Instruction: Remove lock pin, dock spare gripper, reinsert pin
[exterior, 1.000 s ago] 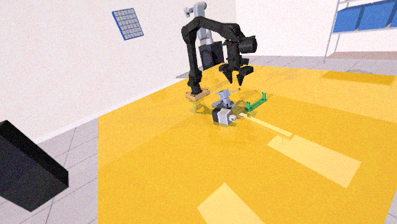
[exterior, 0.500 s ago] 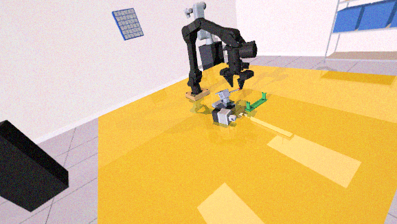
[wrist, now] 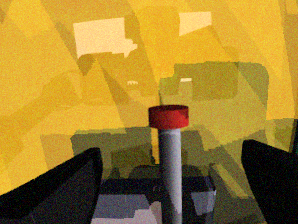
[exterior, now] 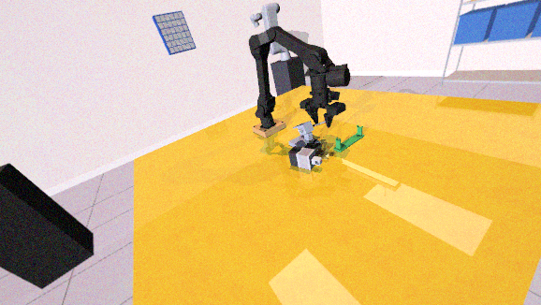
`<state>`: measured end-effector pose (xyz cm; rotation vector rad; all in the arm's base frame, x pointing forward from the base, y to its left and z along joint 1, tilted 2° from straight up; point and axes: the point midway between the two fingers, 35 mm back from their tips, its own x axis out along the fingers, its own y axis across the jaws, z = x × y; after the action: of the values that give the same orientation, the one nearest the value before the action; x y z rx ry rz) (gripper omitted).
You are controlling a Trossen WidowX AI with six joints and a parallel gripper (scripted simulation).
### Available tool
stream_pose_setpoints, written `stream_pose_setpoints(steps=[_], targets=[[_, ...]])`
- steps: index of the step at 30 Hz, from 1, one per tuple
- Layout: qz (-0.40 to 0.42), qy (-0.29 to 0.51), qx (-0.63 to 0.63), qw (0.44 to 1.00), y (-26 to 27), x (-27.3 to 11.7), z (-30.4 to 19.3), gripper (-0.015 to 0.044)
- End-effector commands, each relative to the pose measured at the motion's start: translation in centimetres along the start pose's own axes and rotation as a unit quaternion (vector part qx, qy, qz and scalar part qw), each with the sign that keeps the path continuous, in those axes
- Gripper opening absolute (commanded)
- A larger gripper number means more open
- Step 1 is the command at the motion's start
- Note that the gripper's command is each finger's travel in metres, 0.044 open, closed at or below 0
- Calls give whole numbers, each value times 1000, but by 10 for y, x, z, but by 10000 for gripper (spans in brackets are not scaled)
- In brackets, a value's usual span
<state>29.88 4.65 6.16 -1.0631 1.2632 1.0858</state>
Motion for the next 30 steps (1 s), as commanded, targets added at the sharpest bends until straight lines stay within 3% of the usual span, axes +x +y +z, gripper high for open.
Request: stream_pose_setpoints(steps=[1,8,19,30], targets=[[2,-1,2,1000,1,7,0,300],[2,-1,2,1000,2,13,-1,300],[2,-1,2,1000,2,13,-1,11],[2,-11,3,1000,2,12,0,0]])
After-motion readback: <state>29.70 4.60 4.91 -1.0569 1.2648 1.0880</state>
